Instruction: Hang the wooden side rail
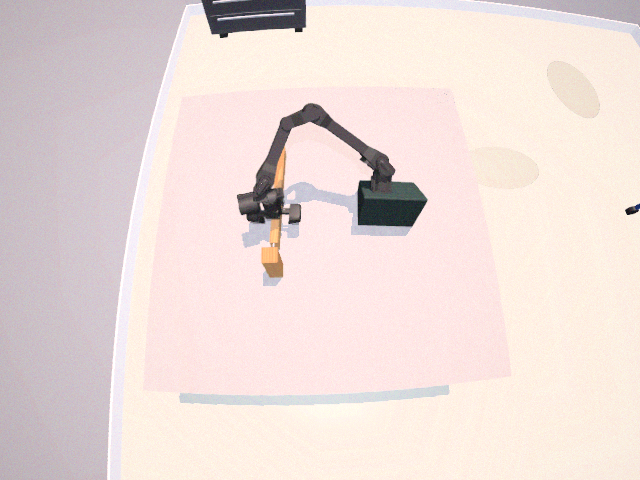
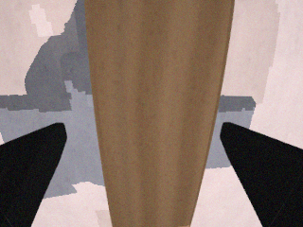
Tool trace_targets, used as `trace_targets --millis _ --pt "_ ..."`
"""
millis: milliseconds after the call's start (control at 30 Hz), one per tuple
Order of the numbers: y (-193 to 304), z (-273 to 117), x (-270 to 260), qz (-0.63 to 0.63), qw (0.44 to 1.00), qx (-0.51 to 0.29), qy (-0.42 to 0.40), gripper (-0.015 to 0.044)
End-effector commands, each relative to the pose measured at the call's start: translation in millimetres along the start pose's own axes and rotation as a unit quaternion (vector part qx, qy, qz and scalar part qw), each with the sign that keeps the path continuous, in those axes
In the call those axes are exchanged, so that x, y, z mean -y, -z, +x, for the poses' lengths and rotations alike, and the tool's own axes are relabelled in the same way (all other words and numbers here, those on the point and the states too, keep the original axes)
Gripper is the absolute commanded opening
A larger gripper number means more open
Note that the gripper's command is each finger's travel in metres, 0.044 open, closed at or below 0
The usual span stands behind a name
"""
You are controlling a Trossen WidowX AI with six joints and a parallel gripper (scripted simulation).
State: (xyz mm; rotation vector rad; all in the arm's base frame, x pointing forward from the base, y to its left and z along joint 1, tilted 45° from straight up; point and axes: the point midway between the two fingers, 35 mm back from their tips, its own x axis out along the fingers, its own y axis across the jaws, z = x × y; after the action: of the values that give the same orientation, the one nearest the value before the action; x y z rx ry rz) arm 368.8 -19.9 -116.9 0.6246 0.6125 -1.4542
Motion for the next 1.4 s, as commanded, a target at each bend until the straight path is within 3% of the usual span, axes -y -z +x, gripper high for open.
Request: trace_targets --millis 0,367,533,667,1367 --pt "0.0 1.9 0.7 -0.004 1.000 0.003 -0.001 0.0414" --pt "0.0 1.9 0.7 -0.004 1.000 0.003 -0.001 0.0125" --pt "0.0 1.9 0.7 -0.004 1.000 0.003 -0.001 0.0092" --pt "0.0 1.9 0.7 -0.004 1.000 0.003 -0.001 0.0000" --pt "0.4 2.1 0.4 -0.016 1.000 0.000 -0.002 0.0000"
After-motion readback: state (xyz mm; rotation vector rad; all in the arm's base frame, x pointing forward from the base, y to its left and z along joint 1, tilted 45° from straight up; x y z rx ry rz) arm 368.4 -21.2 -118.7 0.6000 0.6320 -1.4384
